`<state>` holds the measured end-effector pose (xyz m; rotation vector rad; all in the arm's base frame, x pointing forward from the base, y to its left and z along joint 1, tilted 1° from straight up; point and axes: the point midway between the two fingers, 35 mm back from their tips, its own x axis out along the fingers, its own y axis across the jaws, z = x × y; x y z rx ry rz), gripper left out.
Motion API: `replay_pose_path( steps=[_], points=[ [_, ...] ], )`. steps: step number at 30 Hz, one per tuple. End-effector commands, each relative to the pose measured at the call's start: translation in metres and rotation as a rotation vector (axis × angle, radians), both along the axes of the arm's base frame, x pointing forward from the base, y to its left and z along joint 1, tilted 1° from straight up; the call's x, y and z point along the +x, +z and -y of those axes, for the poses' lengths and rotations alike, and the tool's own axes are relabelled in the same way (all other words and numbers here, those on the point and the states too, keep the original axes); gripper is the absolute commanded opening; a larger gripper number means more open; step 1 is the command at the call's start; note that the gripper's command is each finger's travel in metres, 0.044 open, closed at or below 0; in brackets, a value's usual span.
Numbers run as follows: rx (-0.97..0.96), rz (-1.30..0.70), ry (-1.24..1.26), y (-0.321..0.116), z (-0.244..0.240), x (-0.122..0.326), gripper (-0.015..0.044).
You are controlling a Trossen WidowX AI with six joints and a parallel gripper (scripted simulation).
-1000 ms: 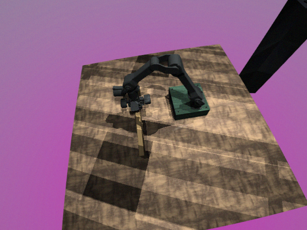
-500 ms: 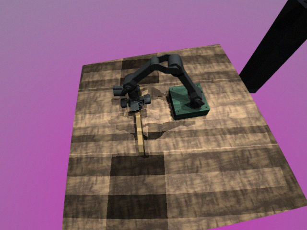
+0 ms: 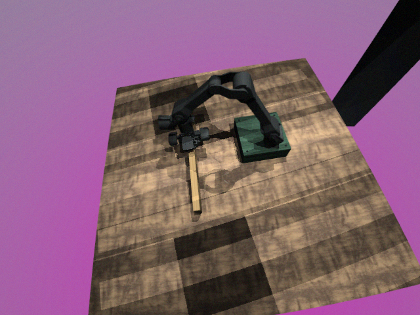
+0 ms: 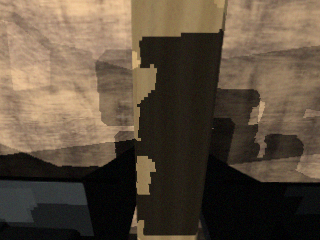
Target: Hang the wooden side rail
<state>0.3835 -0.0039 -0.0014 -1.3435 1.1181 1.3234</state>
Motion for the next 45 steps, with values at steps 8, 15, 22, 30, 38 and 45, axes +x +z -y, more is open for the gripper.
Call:
replay_pose_path(
  steps=[8, 15, 22, 30, 38, 45],
  points=[
    [-0.007, 0.007, -0.001, 0.0028, 0.0029, 0.0022, 0.0],
    [-0.007, 0.007, -0.001, 0.0033, 0.0034, 0.0029, 0.0],
    [-0.007, 0.007, -0.001, 0.0026, 0.0041, 0.0038, 0.0],
    [-0.007, 0.007, -0.001, 0.0021, 0.0051, 0.0033, 0.0],
    [-0.007, 0.007, -0.001, 0.0017, 0.0061, 0.0026, 0.0],
    [-0.007, 0.007, -0.001, 0.0021, 0.007, 0.002, 0.0]
  ],
)
